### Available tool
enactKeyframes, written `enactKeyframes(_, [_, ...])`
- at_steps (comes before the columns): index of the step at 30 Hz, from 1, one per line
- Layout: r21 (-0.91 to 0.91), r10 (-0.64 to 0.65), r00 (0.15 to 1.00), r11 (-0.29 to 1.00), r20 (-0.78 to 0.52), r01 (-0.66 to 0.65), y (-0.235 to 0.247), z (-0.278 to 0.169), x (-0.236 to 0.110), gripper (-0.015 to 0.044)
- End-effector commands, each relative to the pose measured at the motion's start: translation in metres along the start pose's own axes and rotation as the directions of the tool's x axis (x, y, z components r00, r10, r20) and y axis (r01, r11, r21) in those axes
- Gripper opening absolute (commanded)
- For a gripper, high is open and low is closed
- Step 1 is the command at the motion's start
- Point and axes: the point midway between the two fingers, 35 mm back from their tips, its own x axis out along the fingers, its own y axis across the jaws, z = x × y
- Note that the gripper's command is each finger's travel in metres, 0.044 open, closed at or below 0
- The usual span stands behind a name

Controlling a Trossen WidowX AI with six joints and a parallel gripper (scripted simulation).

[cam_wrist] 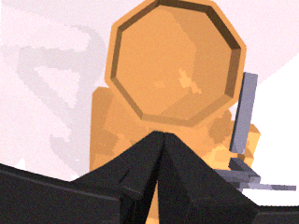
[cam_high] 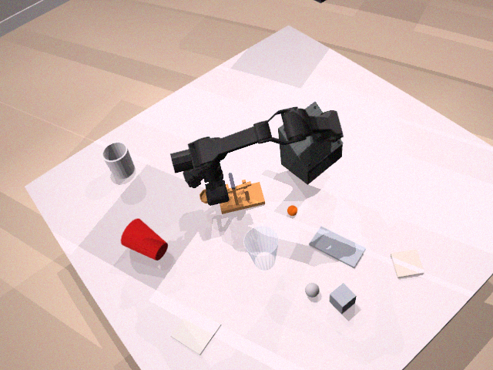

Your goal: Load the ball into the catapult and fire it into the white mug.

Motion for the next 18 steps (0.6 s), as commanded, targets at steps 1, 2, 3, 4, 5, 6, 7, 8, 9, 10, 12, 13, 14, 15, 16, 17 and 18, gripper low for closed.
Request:
enactKeyframes(1, [0.002, 0.002, 1.0, 1.0, -0.008, -0.002, 0.001, -0.001, 0.01, 0.0])
enactKeyframes(2, [0.002, 0.002, 1.0, 1.0, -0.008, -0.002, 0.001, -0.001, 0.011, 0.0])
enactKeyframes(3, [0.002, 0.002, 1.0, 1.0, -0.008, -0.002, 0.001, -0.001, 0.013, 0.0])
enactKeyframes(4, [0.002, 0.003, 1.0, 1.0, -0.008, -0.003, 0.001, -0.001, 0.015, 0.0])
enactKeyframes(5, [0.002, 0.003, 1.0, 1.0, -0.008, -0.003, 0.001, -0.001, 0.016, 0.0])
enactKeyframes(6, [-0.001, 0.0, 1.0, 1.0, 0.003, 0.0, 0.0, 0.001, 0.007, 0.0])
enactKeyframes(7, [-0.001, 0.0, 1.0, 1.0, 0.003, 0.0, 0.0, 0.001, 0.007, 0.0])
enactKeyframes(8, [-0.001, 0.0, 1.0, 1.0, 0.003, 0.0, 0.0, 0.001, 0.007, 0.0])
enactKeyframes(9, [-0.001, 0.0, 1.0, 1.0, 0.003, 0.0, 0.0, 0.001, 0.007, 0.0])
enactKeyframes(10, [-0.001, 0.0, 1.0, 1.0, 0.003, 0.0, 0.0, 0.001, 0.007, 0.0])
enactKeyframes(12, [-0.001, 0.0, 1.0, 1.0, 0.003, 0.0, 0.0, 0.001, 0.007, 0.0])
enactKeyframes(13, [-0.001, 0.0, 1.0, 1.0, 0.003, 0.0, 0.0, 0.001, 0.007, 0.0])
enactKeyframes(14, [-0.001, 0.0, 1.0, 1.0, 0.003, 0.0, 0.0, 0.001, 0.007, 0.0])
enactKeyframes(15, [-0.001, 0.0, 1.0, 1.0, 0.002, 0.0, 0.0, 0.002, 0.006, 0.0026])
enactKeyframes(16, [-0.001, 0.0, 1.0, 1.0, 0.001, 0.0, 0.001, 0.005, 0.002, 0.0053])
enactKeyframes(17, [-0.001, 0.0, 1.0, 1.0, 0.0, 0.0, 0.001, 0.01, -0.005, 0.0079])
enactKeyframes(18, [0.0, 0.0, 1.0, 1.0, -0.002, 0.0, 0.001, 0.015, -0.013, 0.0105])
